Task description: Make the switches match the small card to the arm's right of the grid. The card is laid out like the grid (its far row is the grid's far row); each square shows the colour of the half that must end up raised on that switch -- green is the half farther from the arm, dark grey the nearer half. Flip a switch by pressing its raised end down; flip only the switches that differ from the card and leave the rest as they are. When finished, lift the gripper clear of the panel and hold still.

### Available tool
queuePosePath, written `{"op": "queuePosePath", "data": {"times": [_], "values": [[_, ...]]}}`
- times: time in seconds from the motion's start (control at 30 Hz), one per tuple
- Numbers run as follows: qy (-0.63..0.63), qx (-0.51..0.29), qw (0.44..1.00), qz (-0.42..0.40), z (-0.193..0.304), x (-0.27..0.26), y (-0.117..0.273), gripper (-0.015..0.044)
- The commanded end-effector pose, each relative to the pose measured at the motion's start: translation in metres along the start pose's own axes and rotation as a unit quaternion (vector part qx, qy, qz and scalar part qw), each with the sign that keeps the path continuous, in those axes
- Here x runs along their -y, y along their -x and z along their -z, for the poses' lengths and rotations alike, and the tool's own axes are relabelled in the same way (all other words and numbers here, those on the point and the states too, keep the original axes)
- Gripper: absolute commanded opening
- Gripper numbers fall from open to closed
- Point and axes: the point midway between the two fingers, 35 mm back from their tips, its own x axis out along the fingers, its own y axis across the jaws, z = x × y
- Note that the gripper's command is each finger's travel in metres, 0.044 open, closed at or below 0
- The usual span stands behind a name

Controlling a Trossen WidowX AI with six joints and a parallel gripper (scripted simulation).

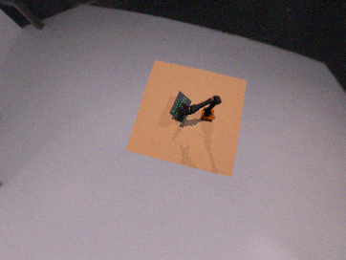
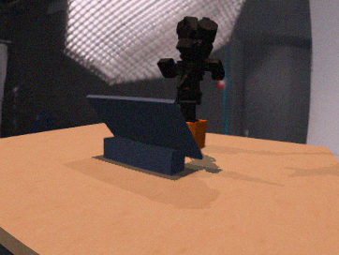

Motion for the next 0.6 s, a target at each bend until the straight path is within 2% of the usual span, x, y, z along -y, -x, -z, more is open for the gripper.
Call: {"op": "queuePosePath", "data": {"times": [0.0,0.2,0.33,0.47,0.57], "values": [[0.001,-0.004,1.000,0.007,0.004,0.005,0.004,0.0000],[0.003,-0.005,1.000,0.008,0.021,0.063,0.005,0.0000],[0.003,-0.004,1.000,0.008,0.022,0.065,0.003,0.0000],[0.003,0.009,1.000,0.009,0.023,0.065,-0.028,0.0000],[0.003,0.010,1.000,0.009,0.023,0.065,-0.030,0.0000]]}}
